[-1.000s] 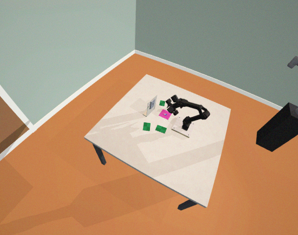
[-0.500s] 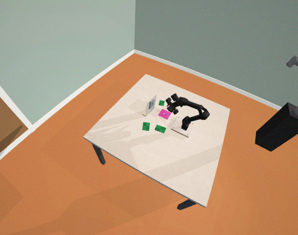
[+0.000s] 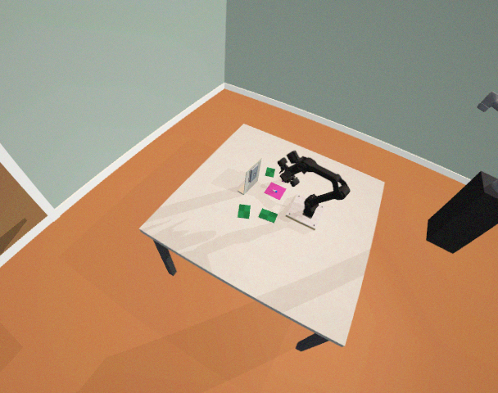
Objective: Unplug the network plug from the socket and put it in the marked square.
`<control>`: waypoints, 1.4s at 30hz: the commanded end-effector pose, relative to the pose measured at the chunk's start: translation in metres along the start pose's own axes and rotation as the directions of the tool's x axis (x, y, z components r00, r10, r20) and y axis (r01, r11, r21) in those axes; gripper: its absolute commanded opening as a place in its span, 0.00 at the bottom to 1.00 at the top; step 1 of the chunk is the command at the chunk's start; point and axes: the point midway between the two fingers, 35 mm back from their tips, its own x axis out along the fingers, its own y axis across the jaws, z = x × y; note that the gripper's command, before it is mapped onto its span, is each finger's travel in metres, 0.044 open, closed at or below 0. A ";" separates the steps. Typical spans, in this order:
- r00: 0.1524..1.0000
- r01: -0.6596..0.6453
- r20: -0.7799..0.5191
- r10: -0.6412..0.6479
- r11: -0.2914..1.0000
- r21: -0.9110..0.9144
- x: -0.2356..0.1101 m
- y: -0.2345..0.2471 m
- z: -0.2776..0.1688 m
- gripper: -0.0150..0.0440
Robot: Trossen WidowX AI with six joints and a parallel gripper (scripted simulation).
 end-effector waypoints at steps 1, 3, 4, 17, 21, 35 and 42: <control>1.000 0.002 0.001 -0.002 1.000 -0.002 -0.010 -0.008 0.000 0.52; 1.000 0.003 0.001 -0.003 1.000 -0.002 -0.015 -0.012 0.000 0.52; 1.000 0.003 0.001 -0.003 1.000 -0.002 -0.017 -0.013 0.000 0.52; 1.000 0.008 0.002 -0.008 1.000 -0.004 -0.051 -0.031 0.000 0.52; 1.000 0.008 0.002 -0.008 1.000 -0.004 -0.055 -0.033 0.000 0.56; 1.000 0.008 0.002 -0.008 1.000 -0.004 -0.055 -0.033 0.000 1.00; 1.000 0.008 0.002 -0.008 1.000 -0.004 -0.055 -0.033 0.000 1.00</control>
